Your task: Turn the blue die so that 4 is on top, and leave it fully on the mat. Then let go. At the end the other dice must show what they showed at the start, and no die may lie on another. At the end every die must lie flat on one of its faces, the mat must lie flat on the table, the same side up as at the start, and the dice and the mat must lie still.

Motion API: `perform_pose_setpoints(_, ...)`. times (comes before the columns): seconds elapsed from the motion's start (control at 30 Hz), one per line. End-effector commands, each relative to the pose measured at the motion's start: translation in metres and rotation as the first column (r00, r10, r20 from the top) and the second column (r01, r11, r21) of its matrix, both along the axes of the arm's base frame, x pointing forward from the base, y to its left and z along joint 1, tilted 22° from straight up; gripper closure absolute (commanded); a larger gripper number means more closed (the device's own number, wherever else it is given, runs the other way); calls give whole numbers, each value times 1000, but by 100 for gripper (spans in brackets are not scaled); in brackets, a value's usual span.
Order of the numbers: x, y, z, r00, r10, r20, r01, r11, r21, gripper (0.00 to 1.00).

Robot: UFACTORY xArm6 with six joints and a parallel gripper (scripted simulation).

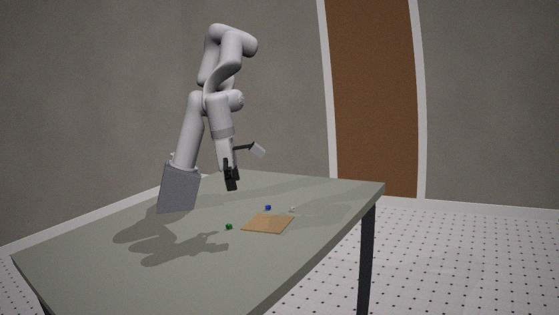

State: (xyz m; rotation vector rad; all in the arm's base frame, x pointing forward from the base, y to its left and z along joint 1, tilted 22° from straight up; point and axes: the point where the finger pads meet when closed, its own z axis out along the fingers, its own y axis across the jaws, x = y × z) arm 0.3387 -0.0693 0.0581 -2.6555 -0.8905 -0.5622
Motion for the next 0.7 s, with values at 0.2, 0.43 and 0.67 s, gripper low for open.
perform_pose_setpoints(0.2,2,0,4,984,178,18,-173,974,-144,0)
perform_pose_setpoints(0.43,2,0,4,984,178,18,-173,974,-144,0)
perform_pose_setpoints(0.67,2,0,4,984,178,18,-173,974,-144,0)
